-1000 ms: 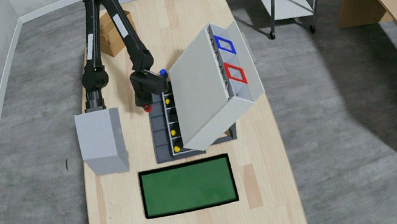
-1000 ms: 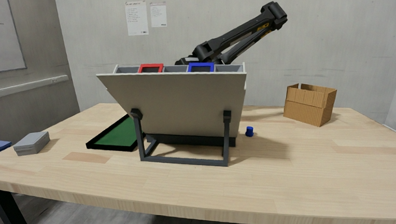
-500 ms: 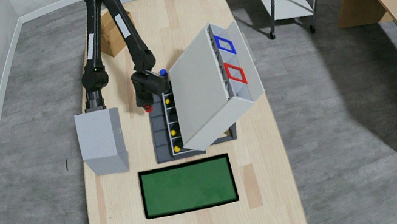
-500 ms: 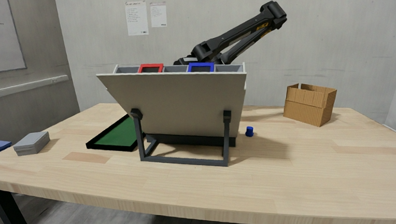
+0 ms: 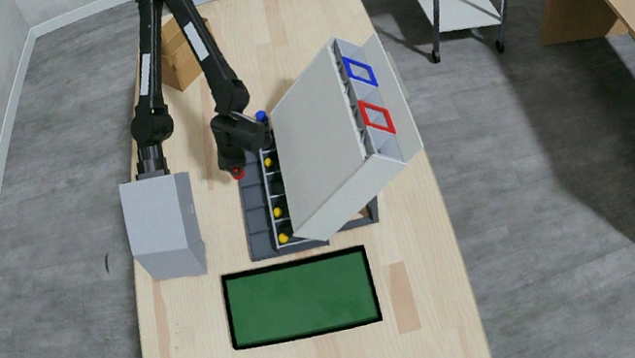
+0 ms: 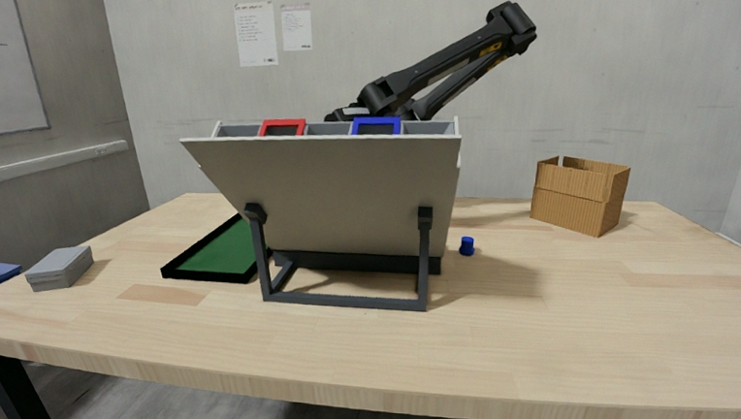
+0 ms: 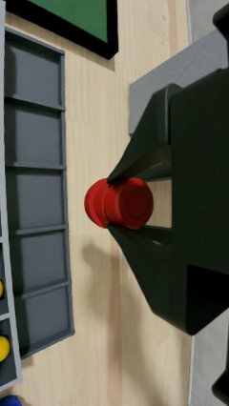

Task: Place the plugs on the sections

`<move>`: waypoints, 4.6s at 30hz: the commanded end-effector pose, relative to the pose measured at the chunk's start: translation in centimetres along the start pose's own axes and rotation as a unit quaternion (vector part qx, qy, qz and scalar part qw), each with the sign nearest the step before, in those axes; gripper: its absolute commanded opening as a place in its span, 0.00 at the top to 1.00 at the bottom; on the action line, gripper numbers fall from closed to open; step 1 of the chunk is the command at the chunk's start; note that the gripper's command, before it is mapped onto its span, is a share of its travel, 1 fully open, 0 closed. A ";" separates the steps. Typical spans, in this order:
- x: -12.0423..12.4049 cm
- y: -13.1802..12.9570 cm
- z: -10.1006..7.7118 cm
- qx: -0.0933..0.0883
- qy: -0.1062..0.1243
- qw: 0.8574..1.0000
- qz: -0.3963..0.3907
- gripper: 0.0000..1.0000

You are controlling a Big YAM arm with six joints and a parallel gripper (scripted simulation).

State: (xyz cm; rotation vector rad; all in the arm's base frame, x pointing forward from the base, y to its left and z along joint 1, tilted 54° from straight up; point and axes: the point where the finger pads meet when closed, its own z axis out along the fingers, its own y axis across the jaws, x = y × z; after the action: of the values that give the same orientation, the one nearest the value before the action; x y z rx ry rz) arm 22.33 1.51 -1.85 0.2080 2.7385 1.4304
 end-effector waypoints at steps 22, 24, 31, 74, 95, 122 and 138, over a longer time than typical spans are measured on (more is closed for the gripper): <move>-1.9 -0.6 -1.1 0.012 -0.025 0.999 -0.027 1.00; -1.9 -0.6 -1.2 0.011 -0.022 0.999 -0.025 1.00; -2.1 -0.7 -1.3 0.008 -0.015 1.000 -0.018 1.00; -2.3 -0.8 9.0 0.013 -0.031 0.999 -0.032 1.00; -2.2 -0.7 10.2 0.012 -0.030 0.999 -0.030 1.00; -2.3 -0.7 10.8 0.012 -0.041 0.998 -0.044 0.41; -2.2 -0.7 10.9 0.011 -0.041 0.998 -0.044 0.41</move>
State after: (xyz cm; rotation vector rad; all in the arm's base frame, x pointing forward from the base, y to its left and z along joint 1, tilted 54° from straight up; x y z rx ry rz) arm 25.13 9.91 -8.79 0.1403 2.6757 1.3461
